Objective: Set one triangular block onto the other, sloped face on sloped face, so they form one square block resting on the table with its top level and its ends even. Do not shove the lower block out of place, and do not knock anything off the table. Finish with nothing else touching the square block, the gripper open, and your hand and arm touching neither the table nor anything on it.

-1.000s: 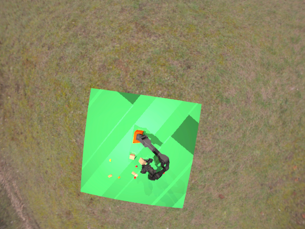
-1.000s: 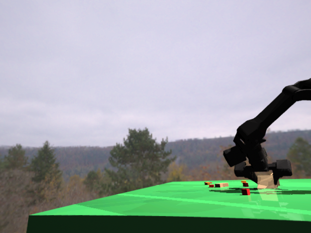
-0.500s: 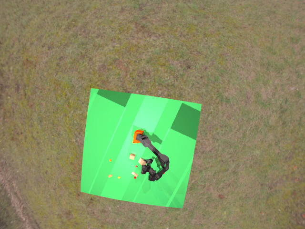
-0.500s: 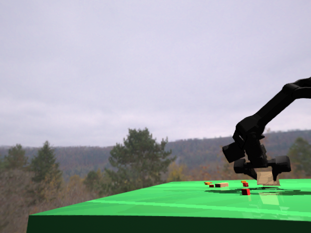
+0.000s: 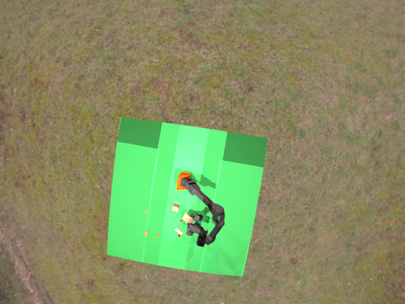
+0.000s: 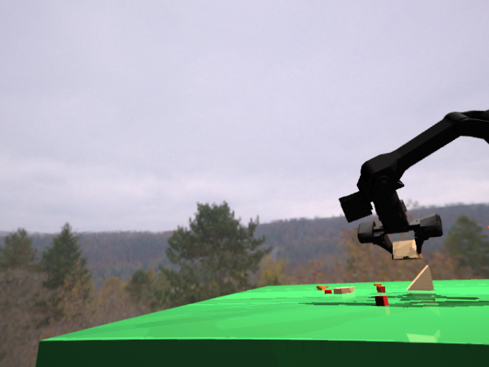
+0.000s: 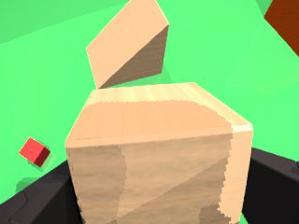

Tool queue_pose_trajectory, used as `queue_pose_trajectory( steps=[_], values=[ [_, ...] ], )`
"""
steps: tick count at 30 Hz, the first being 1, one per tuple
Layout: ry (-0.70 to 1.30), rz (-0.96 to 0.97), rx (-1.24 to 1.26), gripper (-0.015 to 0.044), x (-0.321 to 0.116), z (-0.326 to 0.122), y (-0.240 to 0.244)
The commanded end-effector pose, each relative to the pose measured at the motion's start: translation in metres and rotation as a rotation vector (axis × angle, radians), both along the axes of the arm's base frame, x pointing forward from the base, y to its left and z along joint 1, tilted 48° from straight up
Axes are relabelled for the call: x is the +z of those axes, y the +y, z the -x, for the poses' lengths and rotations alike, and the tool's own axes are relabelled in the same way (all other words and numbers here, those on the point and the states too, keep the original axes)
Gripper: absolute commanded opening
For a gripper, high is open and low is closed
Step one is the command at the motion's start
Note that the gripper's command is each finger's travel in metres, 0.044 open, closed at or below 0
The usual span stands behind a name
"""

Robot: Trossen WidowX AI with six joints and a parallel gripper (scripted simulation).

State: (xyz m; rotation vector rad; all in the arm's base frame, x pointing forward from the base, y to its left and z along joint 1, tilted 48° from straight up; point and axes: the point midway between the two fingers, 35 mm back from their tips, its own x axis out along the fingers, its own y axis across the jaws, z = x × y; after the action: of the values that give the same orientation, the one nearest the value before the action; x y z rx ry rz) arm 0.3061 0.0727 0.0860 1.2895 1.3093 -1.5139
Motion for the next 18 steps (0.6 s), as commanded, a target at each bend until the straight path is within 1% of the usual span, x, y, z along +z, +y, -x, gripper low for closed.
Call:
queue_pose_trajectory(
  steps=[1,7,18],
  values=[
    [-0.005,0.004,0.007,0.0,0.012,0.001,-0.011],
    [-0.004,-0.012,0.013,0.0,0.008,0.001,-0.01],
    [-0.04,-0.213,0.286,0.0,0.001,0.004,-0.012]
  ],
)
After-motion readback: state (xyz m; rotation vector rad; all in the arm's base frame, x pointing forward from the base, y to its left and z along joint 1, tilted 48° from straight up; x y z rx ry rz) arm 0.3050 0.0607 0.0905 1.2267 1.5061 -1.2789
